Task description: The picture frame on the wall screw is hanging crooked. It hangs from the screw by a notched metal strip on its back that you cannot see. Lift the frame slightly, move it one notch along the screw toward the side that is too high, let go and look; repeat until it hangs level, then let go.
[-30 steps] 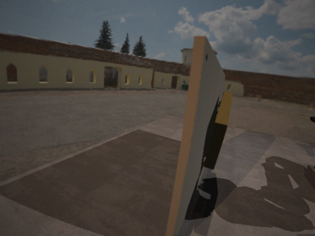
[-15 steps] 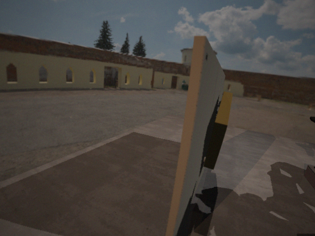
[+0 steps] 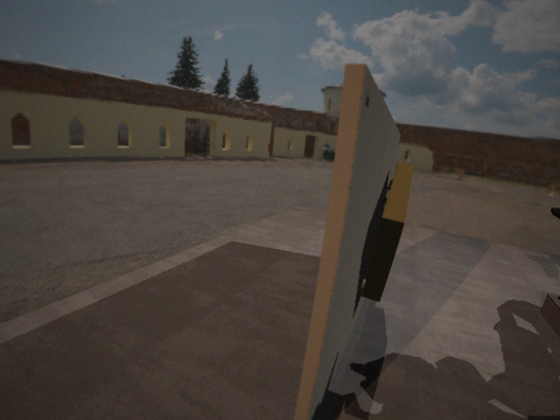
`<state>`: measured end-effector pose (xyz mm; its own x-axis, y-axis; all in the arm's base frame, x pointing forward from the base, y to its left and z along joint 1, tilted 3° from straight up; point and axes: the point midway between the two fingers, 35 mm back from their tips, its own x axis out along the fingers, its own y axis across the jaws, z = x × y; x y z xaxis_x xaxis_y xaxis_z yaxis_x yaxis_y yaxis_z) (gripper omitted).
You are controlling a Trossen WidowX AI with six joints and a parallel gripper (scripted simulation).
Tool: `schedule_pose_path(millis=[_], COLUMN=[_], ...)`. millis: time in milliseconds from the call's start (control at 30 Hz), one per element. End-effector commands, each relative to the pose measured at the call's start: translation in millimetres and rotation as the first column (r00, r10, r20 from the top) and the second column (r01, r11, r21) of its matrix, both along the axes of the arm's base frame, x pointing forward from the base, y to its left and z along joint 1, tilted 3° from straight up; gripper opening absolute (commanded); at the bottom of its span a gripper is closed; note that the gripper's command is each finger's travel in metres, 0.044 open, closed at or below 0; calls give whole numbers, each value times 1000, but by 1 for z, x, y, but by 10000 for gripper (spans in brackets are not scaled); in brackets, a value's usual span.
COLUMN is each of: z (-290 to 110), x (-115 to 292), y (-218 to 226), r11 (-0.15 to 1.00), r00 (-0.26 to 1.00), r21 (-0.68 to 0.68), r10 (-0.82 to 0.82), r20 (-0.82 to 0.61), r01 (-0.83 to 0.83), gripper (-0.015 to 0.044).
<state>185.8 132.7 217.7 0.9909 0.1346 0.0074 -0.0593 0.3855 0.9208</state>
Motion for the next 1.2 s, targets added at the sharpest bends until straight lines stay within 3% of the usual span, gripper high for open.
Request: schedule_pose_path(millis=[0,267,600,1167], z=[-1,-2,-34,-35], x=[0,4,66,67], y=[-1,2,11,10], r11=[1000,1000,993,993], r00=[1000,1000,1000,1000], r21=[-7,7,114,116], r10=[-5,0,-3,-3], r20=[0,-1,-11,-11], r01=[5,0,4,4], gripper=[260,260,260,260])
